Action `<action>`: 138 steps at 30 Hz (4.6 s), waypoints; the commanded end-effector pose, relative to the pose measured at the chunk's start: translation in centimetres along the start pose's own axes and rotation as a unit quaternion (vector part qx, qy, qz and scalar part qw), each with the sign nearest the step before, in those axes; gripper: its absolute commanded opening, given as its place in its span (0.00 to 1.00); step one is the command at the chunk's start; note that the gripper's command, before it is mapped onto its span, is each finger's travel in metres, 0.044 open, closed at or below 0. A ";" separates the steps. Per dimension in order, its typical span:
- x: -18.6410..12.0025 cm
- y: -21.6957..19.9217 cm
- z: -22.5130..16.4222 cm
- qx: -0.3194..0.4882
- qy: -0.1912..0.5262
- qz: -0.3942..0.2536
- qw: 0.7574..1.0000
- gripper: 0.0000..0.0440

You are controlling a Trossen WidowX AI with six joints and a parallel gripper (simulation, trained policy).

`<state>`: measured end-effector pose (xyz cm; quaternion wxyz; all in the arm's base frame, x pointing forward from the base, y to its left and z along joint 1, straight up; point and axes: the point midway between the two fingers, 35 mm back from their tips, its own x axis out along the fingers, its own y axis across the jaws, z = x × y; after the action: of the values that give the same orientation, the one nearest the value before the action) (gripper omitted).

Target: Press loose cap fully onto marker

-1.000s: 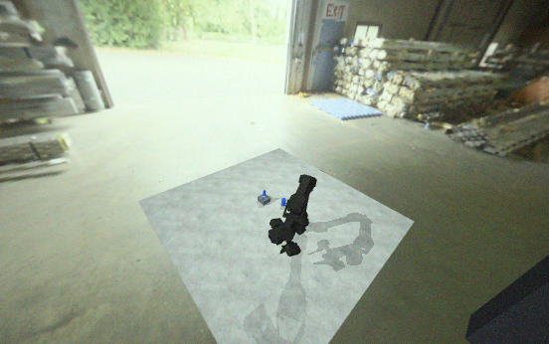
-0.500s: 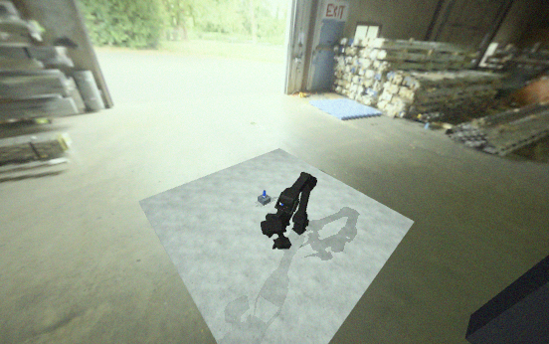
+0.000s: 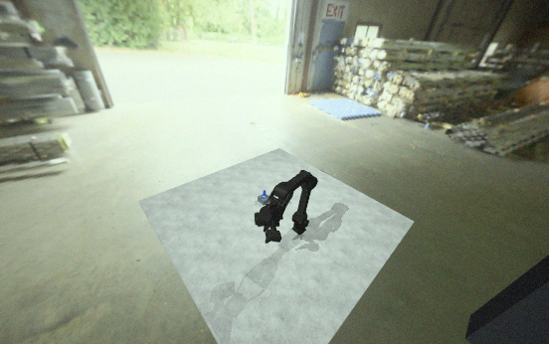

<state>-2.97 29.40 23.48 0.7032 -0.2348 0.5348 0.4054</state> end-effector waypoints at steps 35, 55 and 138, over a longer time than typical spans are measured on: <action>-1.7 -9.6 4.7 0.209 -0.014 -0.013 0.978 0.75; -2.6 -15.2 5.4 0.311 -0.016 -0.030 0.950 0.75; -5.9 -35.6 -1.5 0.646 0.002 -0.111 0.755 0.75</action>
<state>24.60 6.97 25.07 0.7321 0.2120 0.6378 -0.1107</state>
